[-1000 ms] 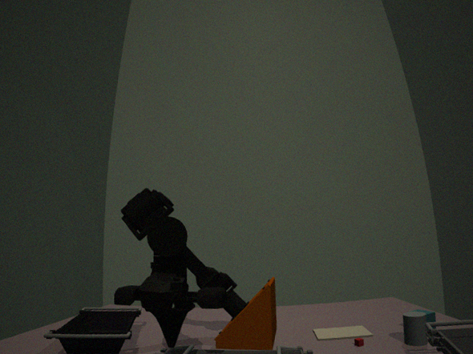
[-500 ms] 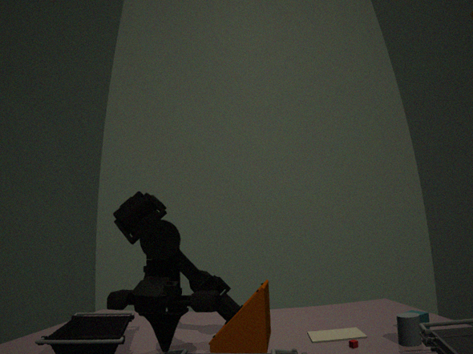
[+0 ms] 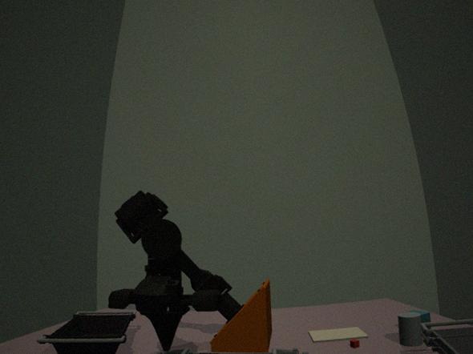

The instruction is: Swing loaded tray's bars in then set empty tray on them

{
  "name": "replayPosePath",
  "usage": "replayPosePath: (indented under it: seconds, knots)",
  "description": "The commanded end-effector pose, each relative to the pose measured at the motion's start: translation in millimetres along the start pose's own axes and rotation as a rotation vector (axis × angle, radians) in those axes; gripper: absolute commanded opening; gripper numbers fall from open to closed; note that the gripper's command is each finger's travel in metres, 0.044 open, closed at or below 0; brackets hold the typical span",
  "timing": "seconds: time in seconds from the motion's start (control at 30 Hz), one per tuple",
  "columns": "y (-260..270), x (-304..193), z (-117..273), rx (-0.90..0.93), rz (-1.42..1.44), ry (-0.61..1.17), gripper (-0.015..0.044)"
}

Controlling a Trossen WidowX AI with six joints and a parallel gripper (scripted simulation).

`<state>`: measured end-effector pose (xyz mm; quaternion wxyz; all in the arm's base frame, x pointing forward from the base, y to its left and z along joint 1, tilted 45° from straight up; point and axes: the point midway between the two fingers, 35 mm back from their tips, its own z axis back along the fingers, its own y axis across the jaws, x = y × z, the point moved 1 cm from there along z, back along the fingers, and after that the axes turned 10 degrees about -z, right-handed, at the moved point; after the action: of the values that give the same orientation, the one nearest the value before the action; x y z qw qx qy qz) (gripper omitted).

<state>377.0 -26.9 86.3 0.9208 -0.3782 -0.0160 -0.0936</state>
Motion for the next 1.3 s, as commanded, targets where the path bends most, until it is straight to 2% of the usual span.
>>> replayPosePath:
  seconds: [0.0,0.67,0.87,1.0,1.03,1.2,1.27]
  knots:
    - [0,0,0,0.0,0.0,0.0,0.0]
    - [0,0,0,0.0,0.0,0.0,0.0]
    - [0,0,0,0.0,0.0,0.0,0.0157]
    - [0,-1,19,0.0,0.0,0.0,0.0263]
    - [-4,-2,6,-0.006,-0.011,0.01,0.0289]
    - [-80,-18,2,0.031,-0.477,0.037,0.042]
    - [-112,-31,0,0.041,-0.693,0.049,0.044]
